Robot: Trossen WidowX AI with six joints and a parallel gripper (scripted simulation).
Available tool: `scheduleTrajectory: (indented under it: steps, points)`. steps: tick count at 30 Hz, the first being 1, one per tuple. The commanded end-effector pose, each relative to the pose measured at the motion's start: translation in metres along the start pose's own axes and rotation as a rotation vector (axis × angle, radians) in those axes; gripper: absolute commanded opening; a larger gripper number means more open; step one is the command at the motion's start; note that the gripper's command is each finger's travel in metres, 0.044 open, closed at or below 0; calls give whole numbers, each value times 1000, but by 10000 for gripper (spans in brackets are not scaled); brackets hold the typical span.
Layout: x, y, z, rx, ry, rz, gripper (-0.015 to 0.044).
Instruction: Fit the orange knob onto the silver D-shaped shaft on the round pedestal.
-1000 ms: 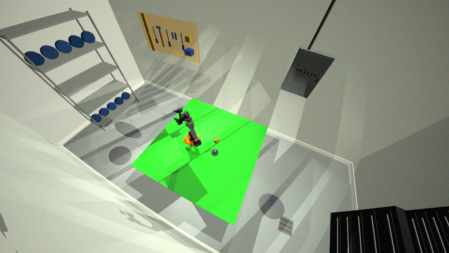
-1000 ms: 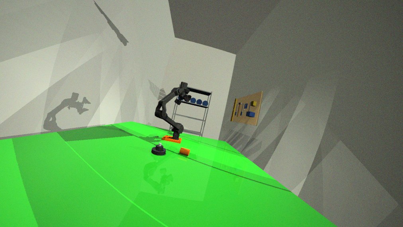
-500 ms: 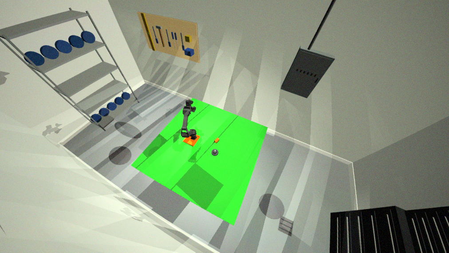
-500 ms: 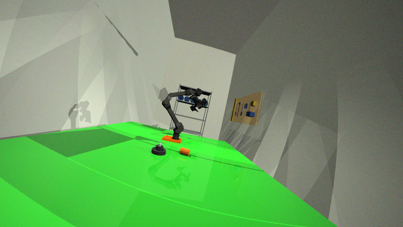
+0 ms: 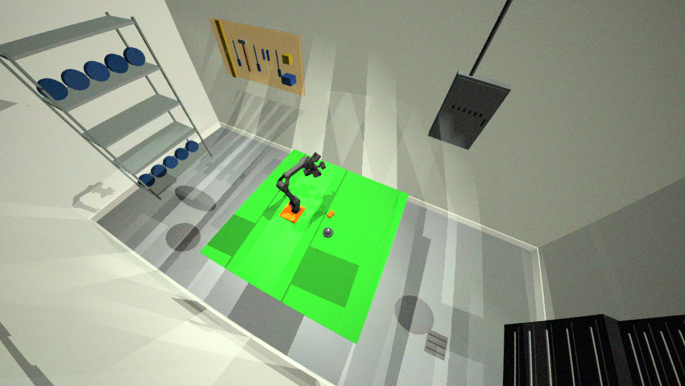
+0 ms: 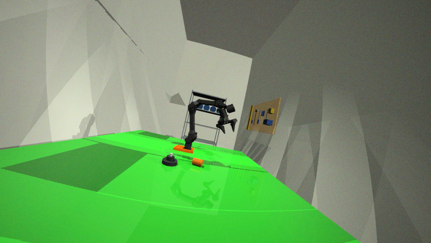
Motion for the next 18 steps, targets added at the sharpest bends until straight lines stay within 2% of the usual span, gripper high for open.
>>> scheduleTrajectory:
  steps: [1,4,10,18]
  points:
    - [-24,42,45,-203,18,-181,440]
    - [-35,71,65,-321,15,-289,440]
    - [-56,158,104,-633,-22,-575,440]
    - [-63,280,114,-978,-128,-884,440]
Point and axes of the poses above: the point midway between the two fingers, 35 mm back from their tips, its own x axis back along the fingers, its own z axis across the jaws, y = z × x, the point moved 6 cm from there along x, back along the fingers, and after that the axes turned 13 degrees about -x, right-handed, at the moved point
